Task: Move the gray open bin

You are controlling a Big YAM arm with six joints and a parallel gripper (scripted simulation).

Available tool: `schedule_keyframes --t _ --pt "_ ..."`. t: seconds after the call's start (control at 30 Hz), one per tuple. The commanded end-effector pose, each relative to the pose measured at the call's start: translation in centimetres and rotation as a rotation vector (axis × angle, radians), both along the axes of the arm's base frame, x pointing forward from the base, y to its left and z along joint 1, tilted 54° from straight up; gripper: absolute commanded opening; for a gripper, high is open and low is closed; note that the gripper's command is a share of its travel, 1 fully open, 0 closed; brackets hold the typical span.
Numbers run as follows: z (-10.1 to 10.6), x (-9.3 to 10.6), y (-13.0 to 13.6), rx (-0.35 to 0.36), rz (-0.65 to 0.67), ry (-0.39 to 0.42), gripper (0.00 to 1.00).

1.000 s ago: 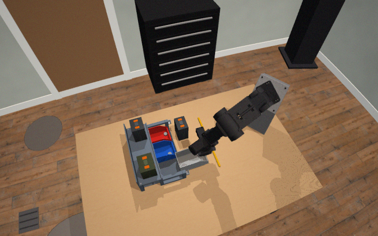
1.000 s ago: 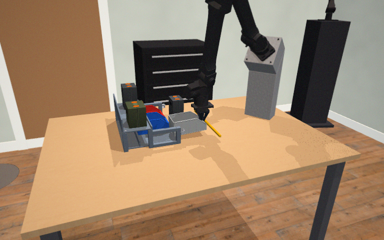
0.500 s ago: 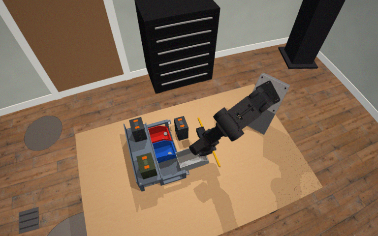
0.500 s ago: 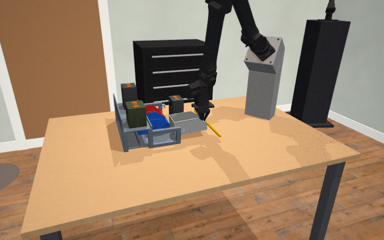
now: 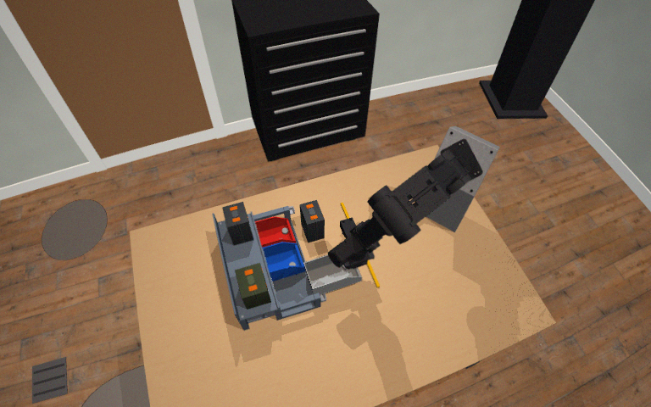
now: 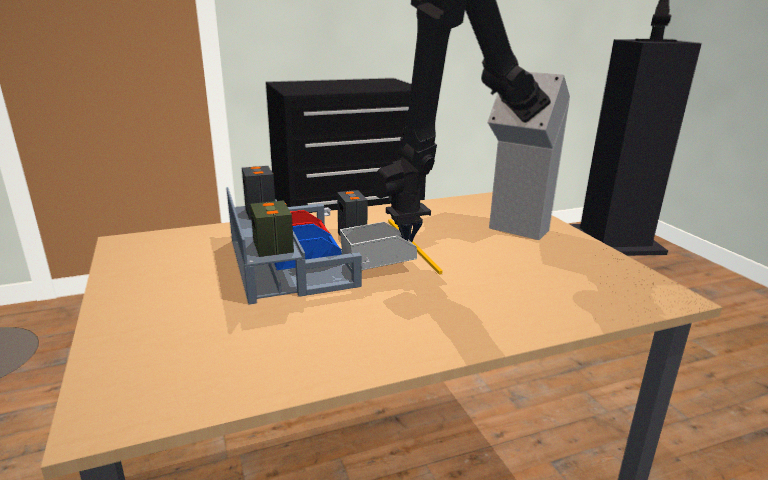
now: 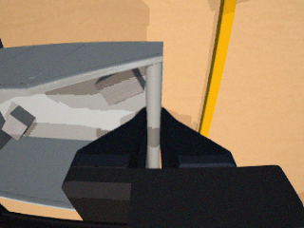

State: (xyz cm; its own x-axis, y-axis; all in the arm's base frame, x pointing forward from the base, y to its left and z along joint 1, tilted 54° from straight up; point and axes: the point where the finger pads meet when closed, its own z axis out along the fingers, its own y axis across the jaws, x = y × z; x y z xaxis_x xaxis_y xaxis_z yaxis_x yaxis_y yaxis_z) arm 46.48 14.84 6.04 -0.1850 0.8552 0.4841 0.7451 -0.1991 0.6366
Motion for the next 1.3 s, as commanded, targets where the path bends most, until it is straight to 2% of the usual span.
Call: schedule_keyframes --t 0.0,0.8,1.27 --pt "0.9 -0.6 0.4 0.008 0.001 -0.032 0.00" --pt "-0.1 -1.7 0.4 0.007 -0.004 -0.030 0.00" --pt "-1.5 -2.4 0.5 0.003 -0.004 -0.008 0.00"
